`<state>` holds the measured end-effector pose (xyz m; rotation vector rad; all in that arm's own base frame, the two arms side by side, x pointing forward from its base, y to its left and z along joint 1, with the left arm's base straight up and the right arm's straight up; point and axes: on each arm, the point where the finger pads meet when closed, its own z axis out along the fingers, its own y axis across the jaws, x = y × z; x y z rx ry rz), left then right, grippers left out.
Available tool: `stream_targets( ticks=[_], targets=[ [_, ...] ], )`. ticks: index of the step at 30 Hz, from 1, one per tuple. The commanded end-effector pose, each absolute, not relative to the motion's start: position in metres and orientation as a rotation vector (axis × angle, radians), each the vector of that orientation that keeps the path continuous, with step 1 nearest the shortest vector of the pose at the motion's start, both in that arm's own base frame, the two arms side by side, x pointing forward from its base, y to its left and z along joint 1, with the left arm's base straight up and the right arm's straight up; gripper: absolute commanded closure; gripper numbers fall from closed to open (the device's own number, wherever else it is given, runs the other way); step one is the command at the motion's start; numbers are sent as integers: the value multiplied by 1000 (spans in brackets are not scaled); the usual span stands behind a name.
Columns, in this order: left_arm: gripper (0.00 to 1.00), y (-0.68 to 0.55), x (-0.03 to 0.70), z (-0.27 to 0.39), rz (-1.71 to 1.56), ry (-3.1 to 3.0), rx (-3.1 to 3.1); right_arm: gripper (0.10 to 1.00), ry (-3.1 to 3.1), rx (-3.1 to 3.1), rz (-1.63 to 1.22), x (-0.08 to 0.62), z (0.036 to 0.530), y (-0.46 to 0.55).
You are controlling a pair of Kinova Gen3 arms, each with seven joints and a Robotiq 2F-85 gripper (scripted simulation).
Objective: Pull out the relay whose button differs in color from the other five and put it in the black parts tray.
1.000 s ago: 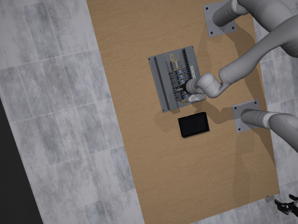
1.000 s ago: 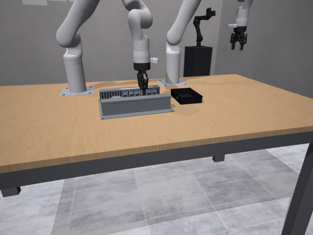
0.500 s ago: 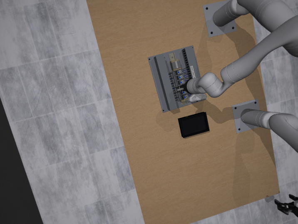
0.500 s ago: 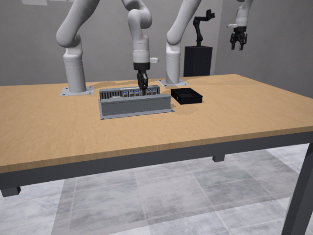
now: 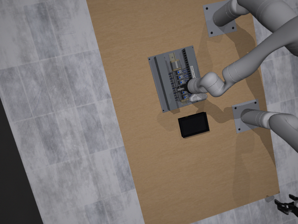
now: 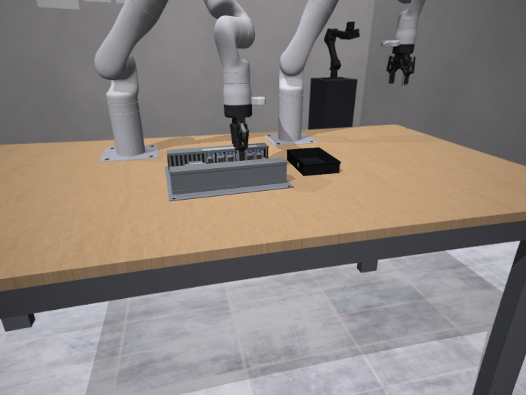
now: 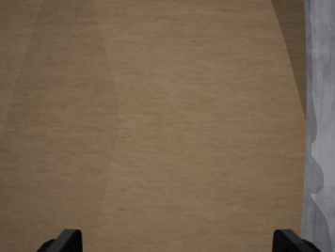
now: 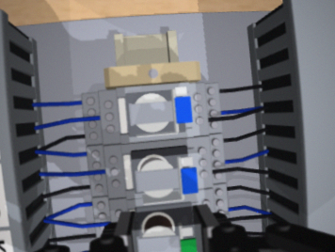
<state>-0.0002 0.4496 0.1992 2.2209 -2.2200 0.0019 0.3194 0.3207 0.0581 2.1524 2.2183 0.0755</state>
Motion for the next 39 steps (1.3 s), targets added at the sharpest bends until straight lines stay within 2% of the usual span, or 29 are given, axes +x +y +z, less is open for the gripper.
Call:
stream_targets(
  ticks=[1,39],
  targets=[
    [1,450,0,200,0,-2221,2222,1000,2214,2149,87,320,59,321],
    [1,450,0,200,0,-2221,2222,1000,2215,2150,86,320,59,321]
  ],
)
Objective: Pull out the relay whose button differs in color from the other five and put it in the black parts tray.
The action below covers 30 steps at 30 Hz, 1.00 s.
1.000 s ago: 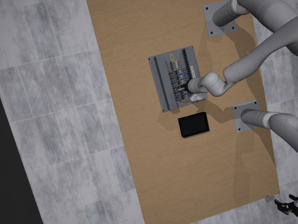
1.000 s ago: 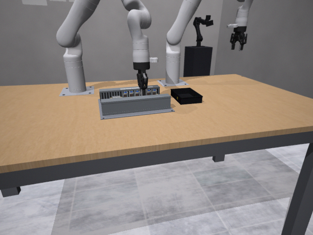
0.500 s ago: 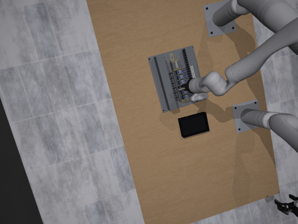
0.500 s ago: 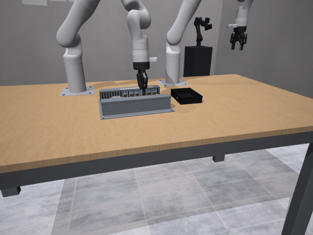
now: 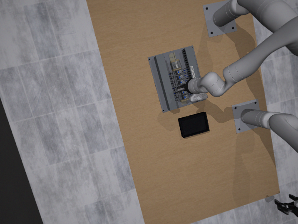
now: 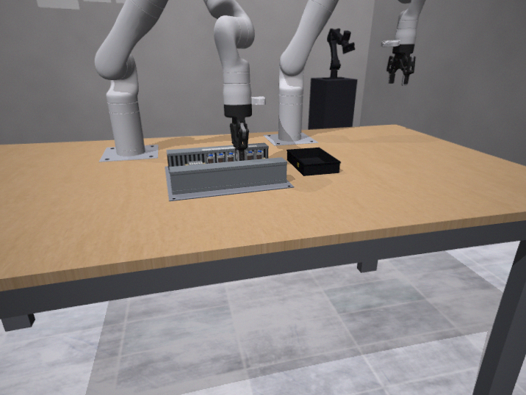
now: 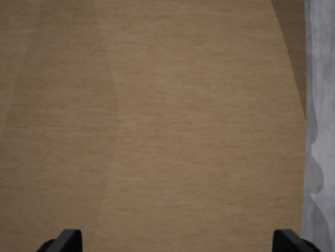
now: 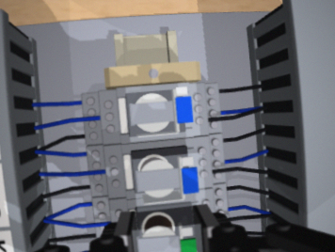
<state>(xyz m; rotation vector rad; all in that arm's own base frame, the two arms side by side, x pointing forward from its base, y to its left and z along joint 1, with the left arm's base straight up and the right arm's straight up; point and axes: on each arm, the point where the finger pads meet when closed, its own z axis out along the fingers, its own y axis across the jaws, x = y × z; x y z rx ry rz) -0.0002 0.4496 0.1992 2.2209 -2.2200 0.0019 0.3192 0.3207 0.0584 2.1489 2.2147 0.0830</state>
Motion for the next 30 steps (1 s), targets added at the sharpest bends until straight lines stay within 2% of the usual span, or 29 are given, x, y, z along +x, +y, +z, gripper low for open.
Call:
stream_targets(
  ticks=[1,30],
  targets=[
    [1,450,0,200,0,-2221,2222,1000,2215,2150,85,320,59,321],
    [1,450,0,200,0,-2221,2222,1000,2241,2175,30,321,60,321]
  ],
)
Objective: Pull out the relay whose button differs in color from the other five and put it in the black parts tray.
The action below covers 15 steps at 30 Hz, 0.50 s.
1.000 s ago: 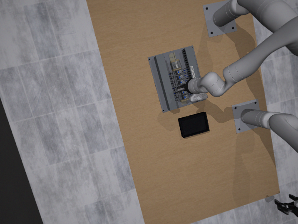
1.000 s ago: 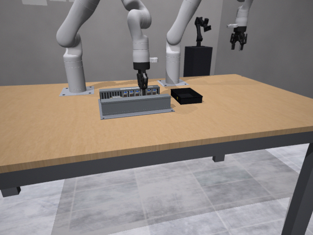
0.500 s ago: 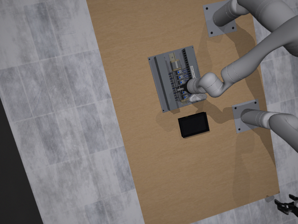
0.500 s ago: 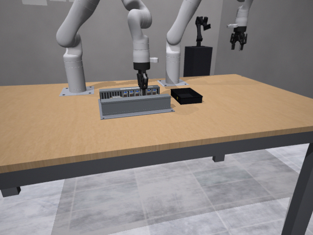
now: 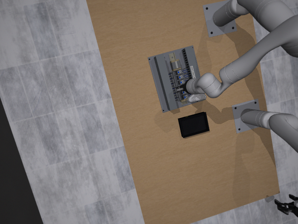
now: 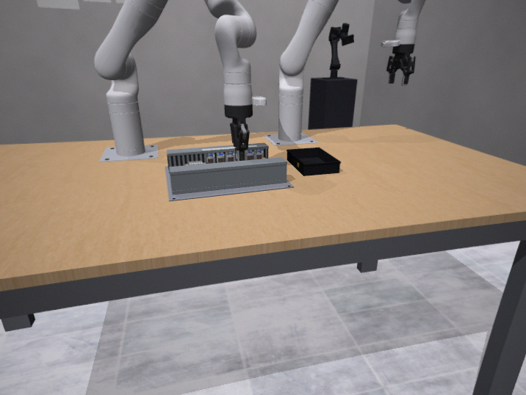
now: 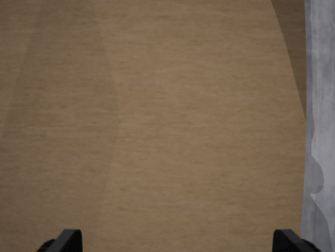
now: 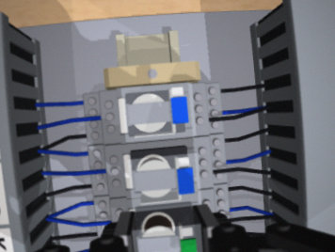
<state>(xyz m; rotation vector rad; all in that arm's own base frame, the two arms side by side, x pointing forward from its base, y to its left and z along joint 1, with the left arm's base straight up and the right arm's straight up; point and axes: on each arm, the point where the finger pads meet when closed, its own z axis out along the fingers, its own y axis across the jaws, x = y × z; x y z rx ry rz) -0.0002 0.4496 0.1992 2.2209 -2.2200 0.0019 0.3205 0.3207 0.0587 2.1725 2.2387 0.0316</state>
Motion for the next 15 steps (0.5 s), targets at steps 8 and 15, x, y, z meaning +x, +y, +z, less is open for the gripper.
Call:
stream_targets(
  ticks=[8,15],
  targets=[
    [1,450,0,200,0,-2221,2222,1000,2245,2178,22,321,60,321],
    [1,450,0,200,0,-2221,2222,1000,2252,2186,5,322,60,321]
  ],
)
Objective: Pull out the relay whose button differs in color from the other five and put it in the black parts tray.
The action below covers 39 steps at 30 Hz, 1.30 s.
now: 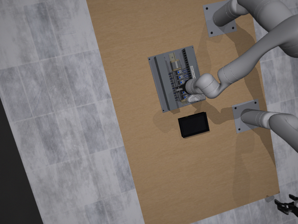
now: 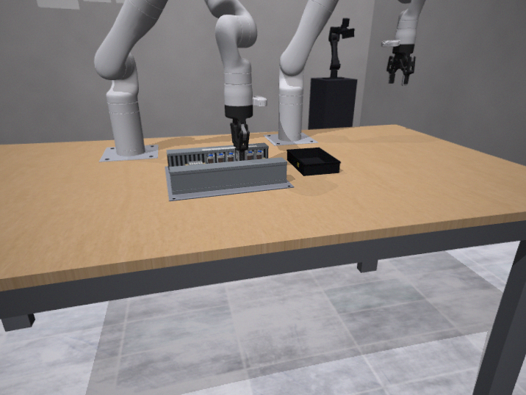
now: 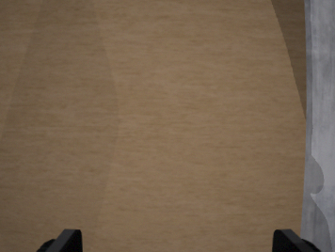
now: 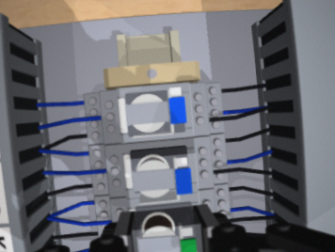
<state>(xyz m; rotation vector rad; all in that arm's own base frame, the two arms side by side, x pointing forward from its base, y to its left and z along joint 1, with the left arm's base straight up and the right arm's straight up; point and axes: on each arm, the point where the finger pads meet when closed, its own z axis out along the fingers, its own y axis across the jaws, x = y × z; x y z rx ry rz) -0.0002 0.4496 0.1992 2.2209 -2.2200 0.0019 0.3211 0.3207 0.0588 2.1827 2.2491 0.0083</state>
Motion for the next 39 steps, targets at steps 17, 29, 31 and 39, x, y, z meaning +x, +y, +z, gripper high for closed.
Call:
stream_targets(
  ticks=[17,29,31,39],
  targets=[
    [1,450,0,200,0,-2221,2222,1000,2265,2198,-25,322,60,321],
    [1,450,0,200,0,-2221,2222,1000,2272,2205,-41,323,60,321],
    [1,450,0,200,0,-2221,2222,1000,2274,2207,-44,323,60,321],
    [1,450,0,200,0,-2221,2222,1000,2281,2213,-61,323,60,321]
  ],
)
